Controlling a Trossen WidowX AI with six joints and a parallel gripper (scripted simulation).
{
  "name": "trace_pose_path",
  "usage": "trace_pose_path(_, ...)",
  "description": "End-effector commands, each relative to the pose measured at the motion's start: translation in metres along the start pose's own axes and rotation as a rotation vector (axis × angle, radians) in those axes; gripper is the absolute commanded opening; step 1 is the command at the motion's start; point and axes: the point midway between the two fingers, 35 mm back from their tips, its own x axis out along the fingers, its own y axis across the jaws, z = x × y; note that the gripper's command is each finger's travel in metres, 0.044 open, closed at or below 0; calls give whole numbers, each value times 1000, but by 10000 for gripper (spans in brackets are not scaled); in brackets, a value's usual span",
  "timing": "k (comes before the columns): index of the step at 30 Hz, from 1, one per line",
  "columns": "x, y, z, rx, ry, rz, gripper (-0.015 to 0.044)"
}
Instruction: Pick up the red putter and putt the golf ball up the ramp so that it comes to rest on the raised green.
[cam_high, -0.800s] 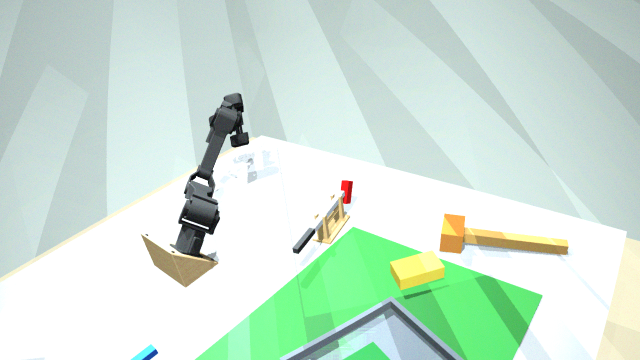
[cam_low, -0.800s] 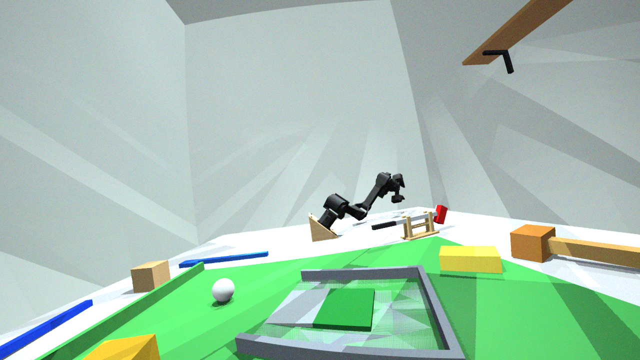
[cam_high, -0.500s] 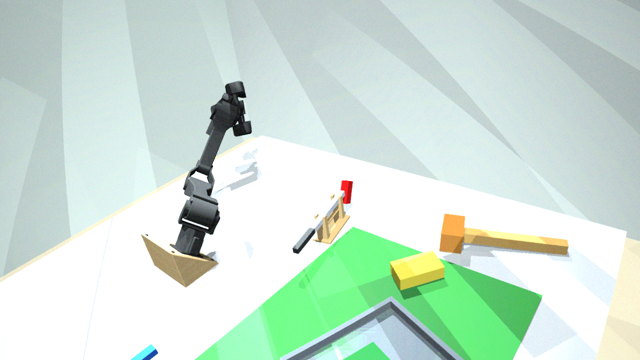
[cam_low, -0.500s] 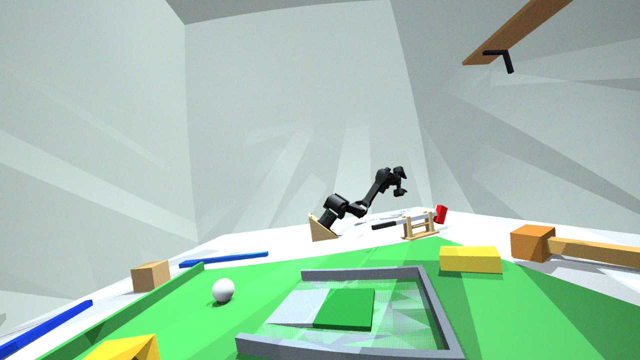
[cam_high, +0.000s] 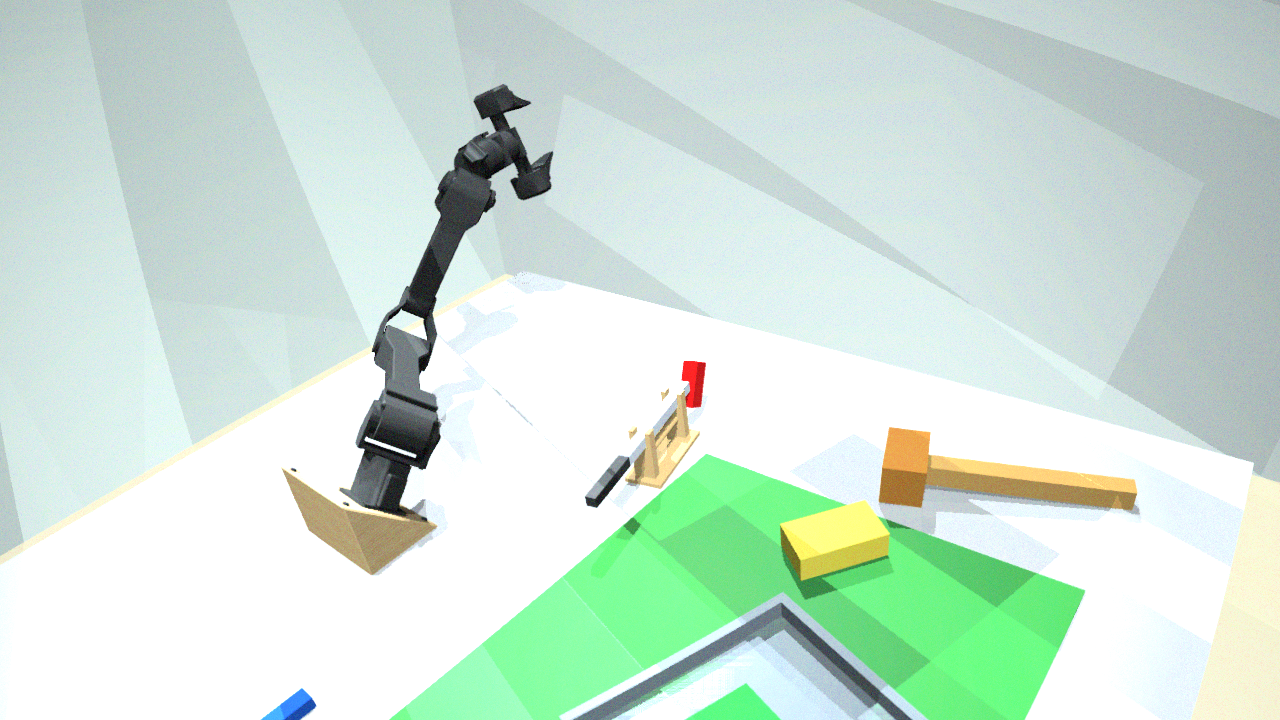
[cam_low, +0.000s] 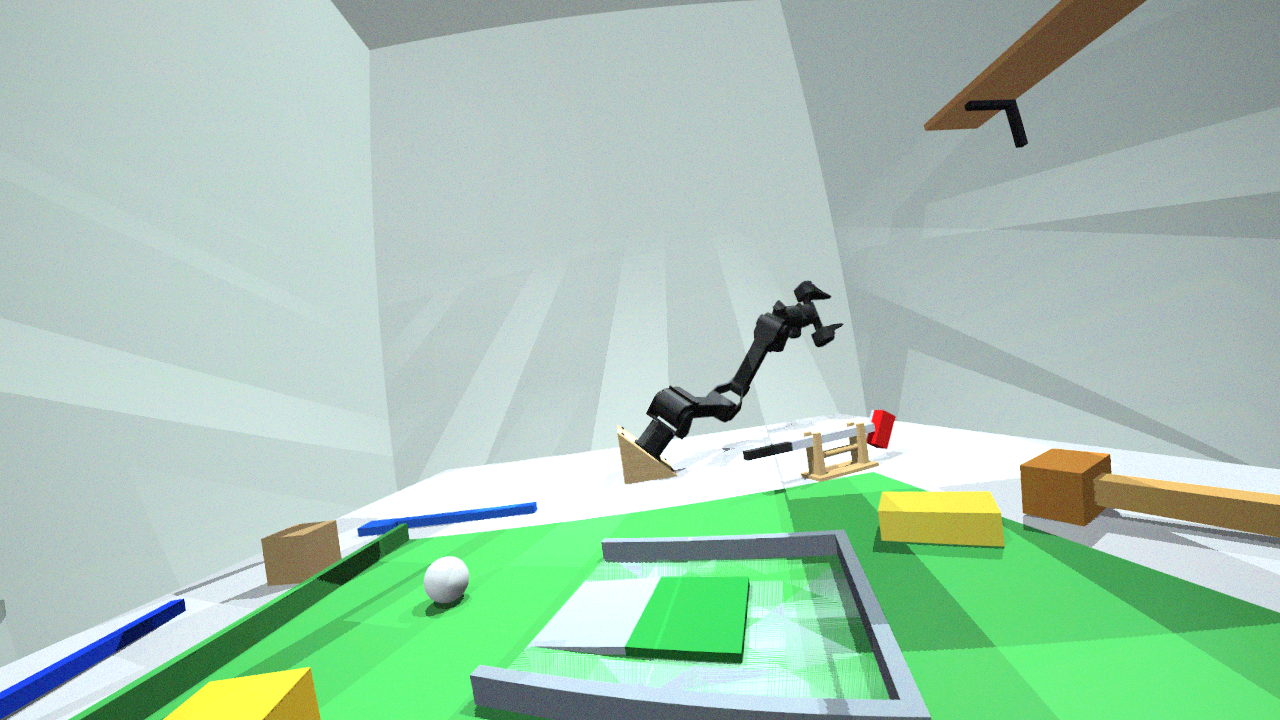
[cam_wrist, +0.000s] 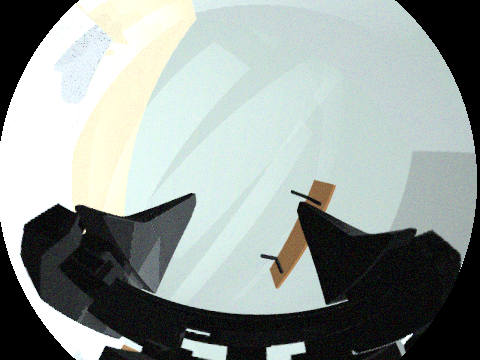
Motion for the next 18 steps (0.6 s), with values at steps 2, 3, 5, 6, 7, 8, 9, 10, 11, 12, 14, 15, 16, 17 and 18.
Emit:
trace_pose_path(2, -18, -37, -82, -14, 210, -94, 440)
trace_pose_path(3, -23, -43, -95, -16, 247, -108, 440)
trace_pose_path(5, -32, -52, -120, -18, 315, -131, 440)
trace_pose_path(6, -35, -54, -129, -19, 339, -138, 440)
trace_pose_path(7, -39, -57, -138, -22, 366, -141, 440)
trace_pose_path(8, -44, -60, -152, -27, 407, -144, 440)
trace_pose_path(9, -51, -64, -168, -31, 454, -146, 440)
trace_pose_path(10, -59, -67, -184, -35, 500, -147, 440)
trace_pose_path(11, -66, -69, -198, -38, 542, -145, 440)
trace_pose_path(12, -72, -70, -210, -40, 578, -142, 440)
trace_pose_path(14, -86, -72, -234, -43, 652, -134, 440)
trace_pose_path(15, -94, -73, -246, -43, 690, -127, 440)
trace_pose_path(16, -102, -73, -258, -43, 728, -119, 440)
trace_pose_path(17, -110, -73, -271, -41, 766, -110, 440)
trace_pose_path(18, -118, -72, -283, -39, 804, -99, 440)
